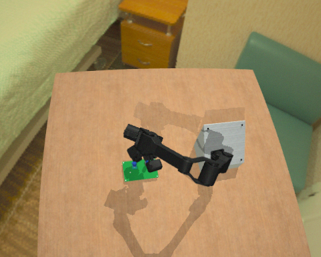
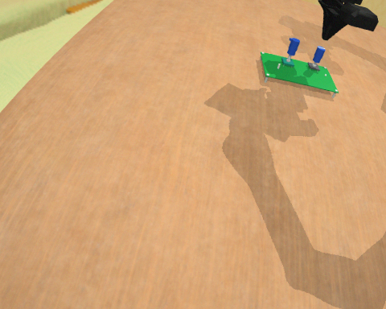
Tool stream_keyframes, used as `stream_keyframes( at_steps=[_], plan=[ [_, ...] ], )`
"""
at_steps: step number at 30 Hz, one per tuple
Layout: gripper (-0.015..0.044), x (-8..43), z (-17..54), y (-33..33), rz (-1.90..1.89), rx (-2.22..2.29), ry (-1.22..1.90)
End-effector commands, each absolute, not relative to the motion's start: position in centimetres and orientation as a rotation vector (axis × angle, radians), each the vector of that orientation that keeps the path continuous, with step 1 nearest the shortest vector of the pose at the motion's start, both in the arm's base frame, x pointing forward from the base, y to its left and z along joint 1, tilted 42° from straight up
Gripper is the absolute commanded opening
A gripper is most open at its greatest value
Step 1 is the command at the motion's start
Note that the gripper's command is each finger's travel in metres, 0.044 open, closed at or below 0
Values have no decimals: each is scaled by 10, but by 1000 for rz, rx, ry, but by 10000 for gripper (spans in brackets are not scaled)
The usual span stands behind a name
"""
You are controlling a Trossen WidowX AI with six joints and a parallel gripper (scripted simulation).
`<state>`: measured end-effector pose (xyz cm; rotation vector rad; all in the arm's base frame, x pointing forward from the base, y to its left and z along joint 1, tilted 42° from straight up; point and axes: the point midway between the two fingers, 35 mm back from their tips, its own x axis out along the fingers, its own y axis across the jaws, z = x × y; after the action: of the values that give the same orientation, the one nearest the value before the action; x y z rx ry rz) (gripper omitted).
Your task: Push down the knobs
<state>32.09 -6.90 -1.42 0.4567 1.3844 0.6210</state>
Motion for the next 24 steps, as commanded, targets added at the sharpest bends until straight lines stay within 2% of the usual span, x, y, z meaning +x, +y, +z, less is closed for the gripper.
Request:
stream_keyframes(
  at_steps=[1,24],
  plan=[
    [0,320,-20,-63,624,468,1389],
    [0,321,-27,-57,625,469,1389]
  ],
)
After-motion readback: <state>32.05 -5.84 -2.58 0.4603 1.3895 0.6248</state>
